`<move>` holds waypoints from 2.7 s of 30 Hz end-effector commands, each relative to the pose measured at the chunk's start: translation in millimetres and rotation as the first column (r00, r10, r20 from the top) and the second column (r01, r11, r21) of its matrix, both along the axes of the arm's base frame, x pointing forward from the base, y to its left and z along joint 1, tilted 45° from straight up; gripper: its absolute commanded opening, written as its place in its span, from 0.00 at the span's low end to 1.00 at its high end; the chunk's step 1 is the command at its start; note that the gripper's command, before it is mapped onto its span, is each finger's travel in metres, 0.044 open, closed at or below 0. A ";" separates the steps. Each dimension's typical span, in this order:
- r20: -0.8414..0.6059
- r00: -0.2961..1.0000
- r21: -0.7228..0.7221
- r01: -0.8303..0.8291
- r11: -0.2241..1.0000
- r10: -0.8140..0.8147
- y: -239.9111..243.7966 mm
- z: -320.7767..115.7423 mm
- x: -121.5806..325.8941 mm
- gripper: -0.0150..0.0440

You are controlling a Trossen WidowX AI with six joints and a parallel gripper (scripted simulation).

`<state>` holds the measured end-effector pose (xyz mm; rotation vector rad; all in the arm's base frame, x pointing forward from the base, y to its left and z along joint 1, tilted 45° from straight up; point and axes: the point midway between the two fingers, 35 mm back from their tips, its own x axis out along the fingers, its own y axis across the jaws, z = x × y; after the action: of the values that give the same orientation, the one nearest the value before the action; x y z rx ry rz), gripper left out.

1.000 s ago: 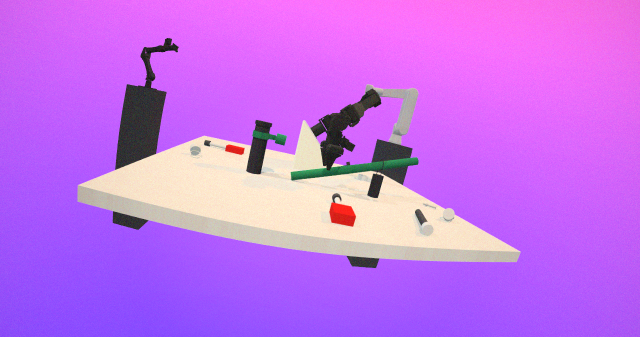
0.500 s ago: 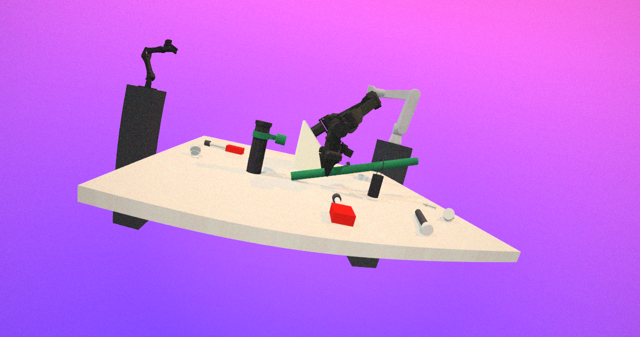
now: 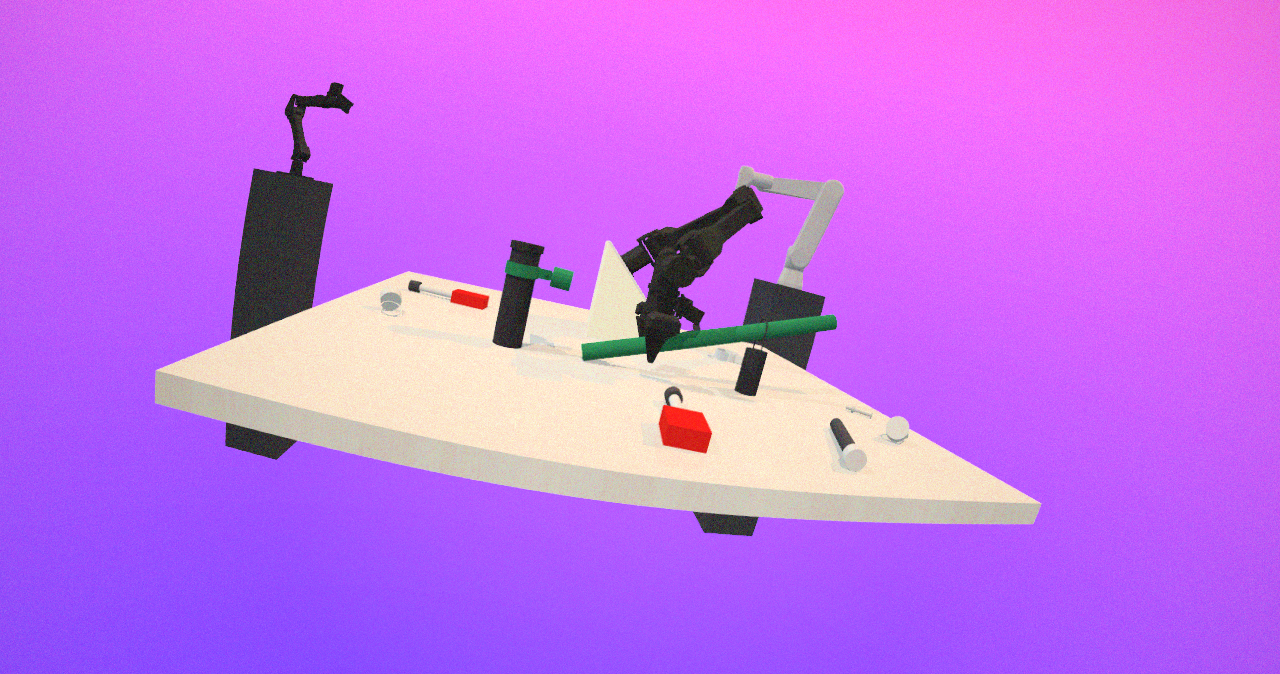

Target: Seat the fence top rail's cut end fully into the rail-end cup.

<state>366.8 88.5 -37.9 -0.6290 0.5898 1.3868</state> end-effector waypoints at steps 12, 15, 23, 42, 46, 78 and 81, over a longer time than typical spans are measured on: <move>-0.004 1.000 0.004 0.003 1.000 -0.003 0.9 -1.7 -0.5 0.60; -0.004 1.000 0.004 0.003 1.000 -0.003 0.9 -1.7 -0.5 0.56; -0.004 1.000 0.004 0.003 1.000 -0.003 0.9 -1.7 -0.5 0.47; -0.041 0.998 -0.286 0.035 0.958 -0.049 -65.9 33.1 -13.5 0.25; -0.053 0.997 -0.341 0.035 0.939 -0.056 -78.8 40.9 -18.7 0.25; -0.059 0.997 -0.321 0.029 0.947 -0.050 -79.2 41.0 -17.7 0.25; -0.059 0.997 -0.321 0.029 0.947 -0.050 -80.7 41.3 -17.5 0.25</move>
<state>348.0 14.3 2.6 -0.8250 0.8832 1.2983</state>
